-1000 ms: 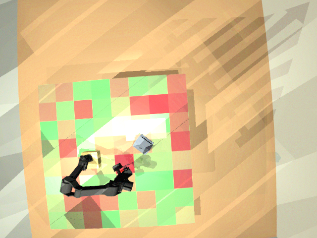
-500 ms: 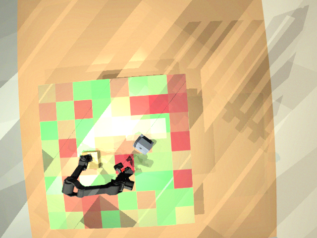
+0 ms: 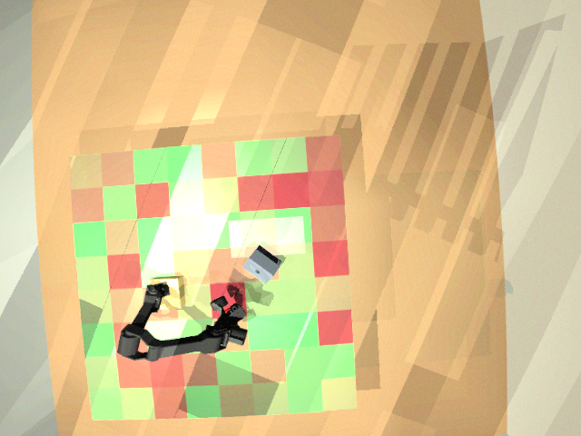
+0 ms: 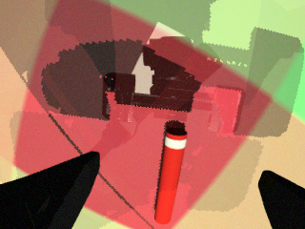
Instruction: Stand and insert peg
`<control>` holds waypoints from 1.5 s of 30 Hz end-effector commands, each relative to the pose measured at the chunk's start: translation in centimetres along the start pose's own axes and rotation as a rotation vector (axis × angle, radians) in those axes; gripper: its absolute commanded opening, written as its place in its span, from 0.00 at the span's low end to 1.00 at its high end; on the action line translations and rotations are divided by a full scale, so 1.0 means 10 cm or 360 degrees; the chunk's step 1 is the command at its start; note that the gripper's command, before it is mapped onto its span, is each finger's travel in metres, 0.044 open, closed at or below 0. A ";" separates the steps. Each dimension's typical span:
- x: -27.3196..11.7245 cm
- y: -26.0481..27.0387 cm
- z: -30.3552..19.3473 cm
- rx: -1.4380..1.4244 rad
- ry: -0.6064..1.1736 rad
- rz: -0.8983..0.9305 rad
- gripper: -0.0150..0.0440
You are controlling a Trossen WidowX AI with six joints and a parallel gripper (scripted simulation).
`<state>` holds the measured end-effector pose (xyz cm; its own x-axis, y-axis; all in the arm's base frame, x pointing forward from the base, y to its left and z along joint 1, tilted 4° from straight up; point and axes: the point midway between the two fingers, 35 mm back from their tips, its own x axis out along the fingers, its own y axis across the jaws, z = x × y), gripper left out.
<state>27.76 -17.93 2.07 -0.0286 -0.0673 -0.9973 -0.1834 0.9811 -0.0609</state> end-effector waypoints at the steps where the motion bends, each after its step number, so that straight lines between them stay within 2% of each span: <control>1: 0.08 0.02 -0.01 -0.0007 0.0004 0.0011 1.00; 18: 0.33 0.03 -0.03 -0.0007 0.0004 0.0011 1.00; 31: 0.33 0.03 -0.03 -0.0007 0.0004 0.0011 0.44; 40: 0.33 0.03 -0.03 -0.0007 0.0004 0.0011 0.44; 45: 0.33 0.03 -0.03 -0.0007 0.0004 0.0011 0.38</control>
<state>27.31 -17.90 -1.14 -0.0345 -0.0632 -0.9974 -0.1837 0.9814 -0.0558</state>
